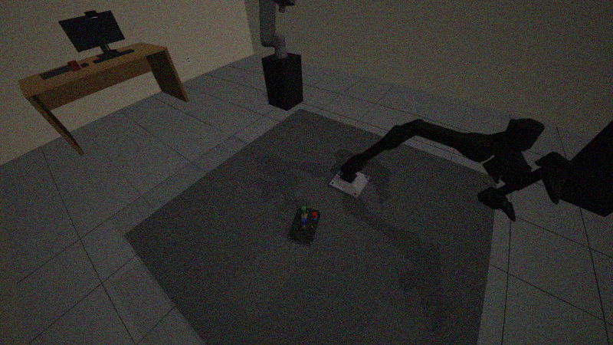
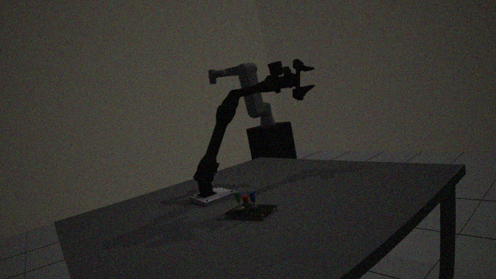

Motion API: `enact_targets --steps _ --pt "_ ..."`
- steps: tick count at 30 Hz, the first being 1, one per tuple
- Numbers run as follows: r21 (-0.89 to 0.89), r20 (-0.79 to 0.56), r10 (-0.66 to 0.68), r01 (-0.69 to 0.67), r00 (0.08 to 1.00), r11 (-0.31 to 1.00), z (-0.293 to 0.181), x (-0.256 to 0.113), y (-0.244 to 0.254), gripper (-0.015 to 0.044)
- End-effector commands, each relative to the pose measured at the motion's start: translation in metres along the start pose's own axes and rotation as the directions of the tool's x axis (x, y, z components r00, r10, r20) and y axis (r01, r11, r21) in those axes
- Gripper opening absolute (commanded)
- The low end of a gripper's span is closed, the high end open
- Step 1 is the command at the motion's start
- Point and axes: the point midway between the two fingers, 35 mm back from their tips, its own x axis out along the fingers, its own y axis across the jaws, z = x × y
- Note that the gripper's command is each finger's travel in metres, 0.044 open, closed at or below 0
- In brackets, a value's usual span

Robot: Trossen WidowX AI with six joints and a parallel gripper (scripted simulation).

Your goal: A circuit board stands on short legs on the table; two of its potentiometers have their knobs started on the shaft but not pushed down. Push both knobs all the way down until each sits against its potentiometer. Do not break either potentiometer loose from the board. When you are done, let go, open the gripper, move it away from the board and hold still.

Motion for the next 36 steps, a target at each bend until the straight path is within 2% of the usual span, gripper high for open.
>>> enact_targets --steps 1,15,25,36 --pt "-0.004 -0.001 0.0 0.0 1.0 1.0 0.0 0.001 -0.001 0.0374" --pt "-0.372 -0.021 -0.067 0.054 0.998 0.927 0.024 0.058 -0.041 0.0006" --pt "-0.512 0.007 -0.103 0.092 0.995 0.854 0.064 0.089 -0.06 0.0" --pt "-0.785 0.019 -0.199 0.138 0.98 0.604 0.101 0.124 -0.1 0.0"
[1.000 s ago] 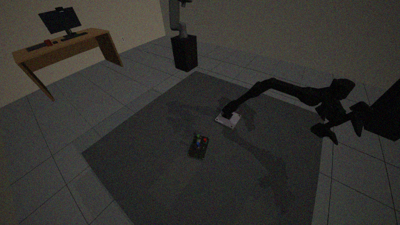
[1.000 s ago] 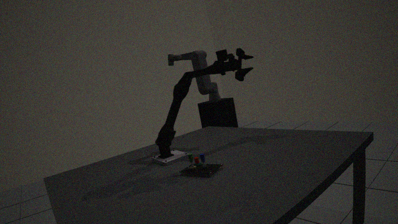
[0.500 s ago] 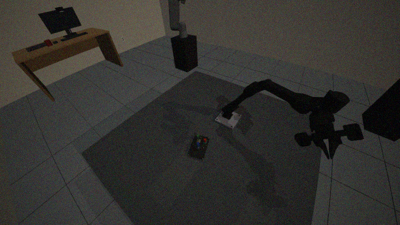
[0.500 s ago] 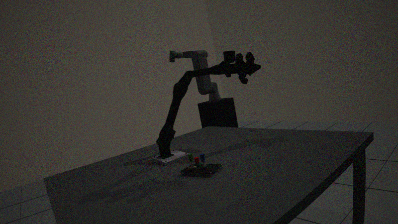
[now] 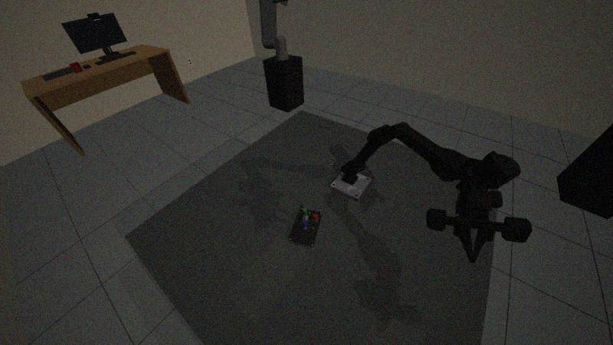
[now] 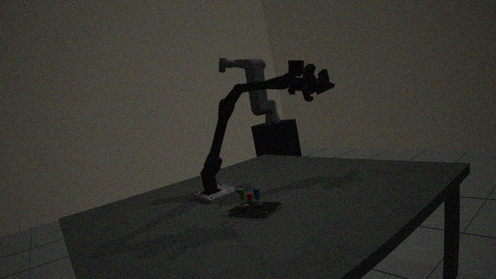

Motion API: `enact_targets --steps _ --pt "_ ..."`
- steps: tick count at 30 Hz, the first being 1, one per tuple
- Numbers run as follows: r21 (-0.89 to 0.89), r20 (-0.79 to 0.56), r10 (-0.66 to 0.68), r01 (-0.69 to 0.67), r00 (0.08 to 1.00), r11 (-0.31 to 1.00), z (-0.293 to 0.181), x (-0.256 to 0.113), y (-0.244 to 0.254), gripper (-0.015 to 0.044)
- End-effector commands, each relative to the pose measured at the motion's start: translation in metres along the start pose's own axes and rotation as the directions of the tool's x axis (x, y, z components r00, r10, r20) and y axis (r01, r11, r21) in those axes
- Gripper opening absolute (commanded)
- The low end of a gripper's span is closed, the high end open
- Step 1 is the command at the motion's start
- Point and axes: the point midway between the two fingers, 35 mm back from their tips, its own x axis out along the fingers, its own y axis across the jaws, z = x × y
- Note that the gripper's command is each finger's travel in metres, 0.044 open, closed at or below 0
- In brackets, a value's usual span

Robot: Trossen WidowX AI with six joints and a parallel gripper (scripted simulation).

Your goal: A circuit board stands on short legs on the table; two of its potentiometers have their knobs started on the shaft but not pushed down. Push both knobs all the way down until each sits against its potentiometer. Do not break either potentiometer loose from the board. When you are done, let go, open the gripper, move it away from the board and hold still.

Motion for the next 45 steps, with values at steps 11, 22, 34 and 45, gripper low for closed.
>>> enact_targets --steps 11,22,34,45 --pt "-0.454 -0.1 -0.117 0.06 0.988 0.889 0.002 0.047 -0.075 0.0" --pt "-0.73 -0.192 -0.224 0.013 0.955 0.684 0.001 0.072 -0.141 0.0" --pt "-0.901 -0.308 -0.351 -0.153 0.884 0.406 0.0 0.083 -0.222 0.0" --pt "-0.903 -0.428 -0.459 -0.394 0.779 0.173 -0.003 0.077 -0.299 0.0"
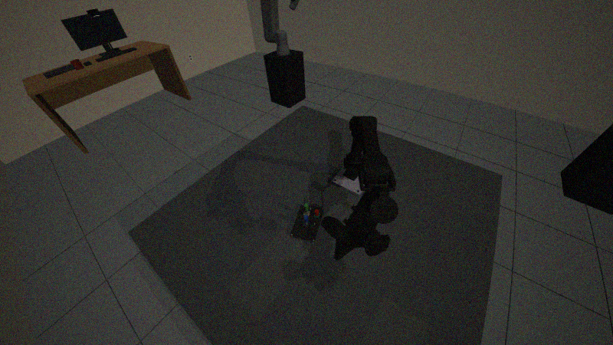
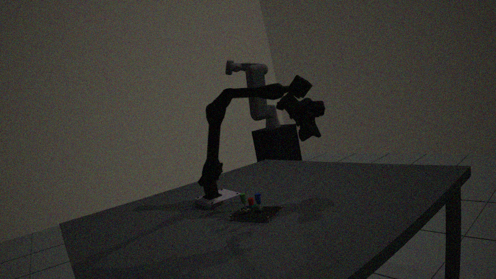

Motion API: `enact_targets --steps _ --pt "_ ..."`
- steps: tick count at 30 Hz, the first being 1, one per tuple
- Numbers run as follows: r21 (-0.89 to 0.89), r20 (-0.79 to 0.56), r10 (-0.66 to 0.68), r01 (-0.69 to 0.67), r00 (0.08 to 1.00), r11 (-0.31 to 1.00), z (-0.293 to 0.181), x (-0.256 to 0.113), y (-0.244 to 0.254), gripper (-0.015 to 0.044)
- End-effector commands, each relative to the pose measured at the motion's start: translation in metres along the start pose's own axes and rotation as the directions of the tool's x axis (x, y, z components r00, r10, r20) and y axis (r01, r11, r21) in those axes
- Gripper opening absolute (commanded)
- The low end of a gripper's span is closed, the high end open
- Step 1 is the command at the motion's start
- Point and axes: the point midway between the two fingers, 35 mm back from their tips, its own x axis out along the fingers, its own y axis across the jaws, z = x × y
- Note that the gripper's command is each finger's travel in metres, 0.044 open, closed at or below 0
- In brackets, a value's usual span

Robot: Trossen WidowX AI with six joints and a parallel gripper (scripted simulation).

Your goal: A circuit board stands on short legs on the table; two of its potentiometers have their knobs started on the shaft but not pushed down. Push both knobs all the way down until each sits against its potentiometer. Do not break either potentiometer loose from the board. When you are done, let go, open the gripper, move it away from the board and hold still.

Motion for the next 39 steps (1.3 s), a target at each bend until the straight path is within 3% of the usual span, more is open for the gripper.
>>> enact_targets --steps 1,13,26,39 --pt "-0.125 -0.061 0.055 -0.063 0.997 0.99 -0.031 0.008 -0.004 0.0" --pt "-0.402 -0.219 0.224 -0.298 0.949 0.866 -0.119 0.021 -0.01 0.0" --pt "-0.592 -0.336 0.448 -0.556 0.828 0.583 -0.214 0.008 -0.001 0.0" --pt "-0.711 -0.335 0.668 -0.643 0.664 0.284 -0.287 -0.028 0.019 0.0"
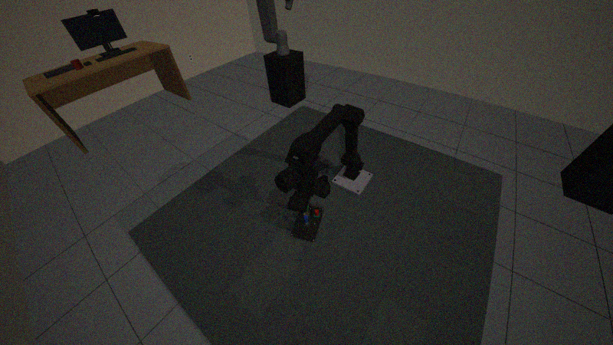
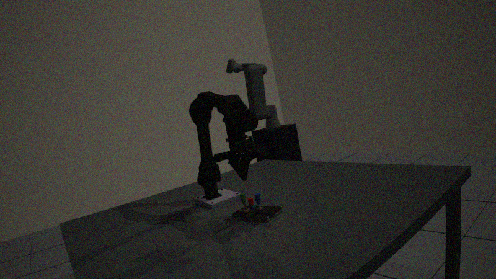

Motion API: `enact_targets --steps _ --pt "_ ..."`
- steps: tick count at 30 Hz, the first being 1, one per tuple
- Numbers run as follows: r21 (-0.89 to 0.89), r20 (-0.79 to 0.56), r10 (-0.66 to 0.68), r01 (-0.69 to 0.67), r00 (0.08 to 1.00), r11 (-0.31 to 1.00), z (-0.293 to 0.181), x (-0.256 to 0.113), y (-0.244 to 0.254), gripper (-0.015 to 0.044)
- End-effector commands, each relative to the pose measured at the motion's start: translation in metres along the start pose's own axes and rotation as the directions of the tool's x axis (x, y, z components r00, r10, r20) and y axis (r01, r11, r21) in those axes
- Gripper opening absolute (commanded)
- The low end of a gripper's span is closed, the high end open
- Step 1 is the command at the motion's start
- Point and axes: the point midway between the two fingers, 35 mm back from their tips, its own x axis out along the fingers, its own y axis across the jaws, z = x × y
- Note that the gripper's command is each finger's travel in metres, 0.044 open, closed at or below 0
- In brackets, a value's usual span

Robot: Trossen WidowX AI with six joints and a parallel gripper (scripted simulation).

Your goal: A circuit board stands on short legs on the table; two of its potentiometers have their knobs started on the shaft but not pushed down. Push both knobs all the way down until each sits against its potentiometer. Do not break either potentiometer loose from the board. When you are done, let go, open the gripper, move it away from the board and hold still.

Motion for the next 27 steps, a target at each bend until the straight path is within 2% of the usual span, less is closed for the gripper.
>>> enact_targets --steps 1,7,11,27 --pt "-0.067 0.063 0.034 -0.03 0.997 0.997 -0.001 0.001 0.02 0.0" --pt "-0.067 0.063 0.034 -0.03 0.997 0.997 -0.001 0.001 0.02 0.0" --pt "-0.067 0.063 0.034 -0.03 0.997 0.997 0.0 0.02 0.021 0.0" --pt "-0.067 0.063 0.034 -0.03 0.997 0.997 0.001 0.035 0.021 0.0"
